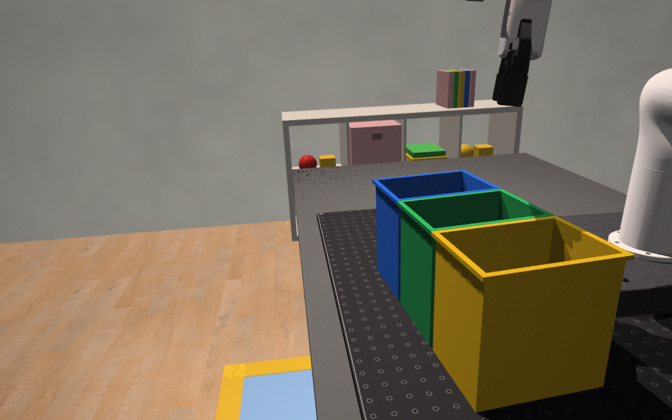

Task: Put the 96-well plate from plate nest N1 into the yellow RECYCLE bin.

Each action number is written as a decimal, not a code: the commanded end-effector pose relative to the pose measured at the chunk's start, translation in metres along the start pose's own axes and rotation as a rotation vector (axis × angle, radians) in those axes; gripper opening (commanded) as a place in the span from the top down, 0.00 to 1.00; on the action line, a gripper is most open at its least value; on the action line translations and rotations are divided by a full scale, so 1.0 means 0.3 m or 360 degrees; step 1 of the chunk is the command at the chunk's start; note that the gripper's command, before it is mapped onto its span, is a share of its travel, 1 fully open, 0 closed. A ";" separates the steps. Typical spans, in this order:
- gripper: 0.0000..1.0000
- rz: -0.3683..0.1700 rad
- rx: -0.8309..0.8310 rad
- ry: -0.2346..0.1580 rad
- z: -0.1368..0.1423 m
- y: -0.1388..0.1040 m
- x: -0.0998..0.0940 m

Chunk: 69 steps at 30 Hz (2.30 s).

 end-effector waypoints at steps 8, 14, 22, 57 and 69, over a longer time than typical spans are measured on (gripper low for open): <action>0.00 -0.0027 -0.0079 -0.0035 0.065 0.121 0.031; 0.00 -0.0049 -0.0125 -0.0052 0.106 0.178 0.050; 0.00 -0.0100 -0.0217 -0.0075 0.186 0.269 0.087; 0.00 -0.0192 -0.0511 -0.0072 0.653 0.307 0.168; 0.00 -0.0191 -0.0511 -0.0069 0.818 0.291 0.188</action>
Point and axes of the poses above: the point where the finger pads meet when closed, its own x axis out along the fingers, its own z axis across the jaws, y = z × x, the point moved 8 cm from there along -x, back along the fingers, and after that the axes turned 2 degrees about x, right-handed, at the moved point
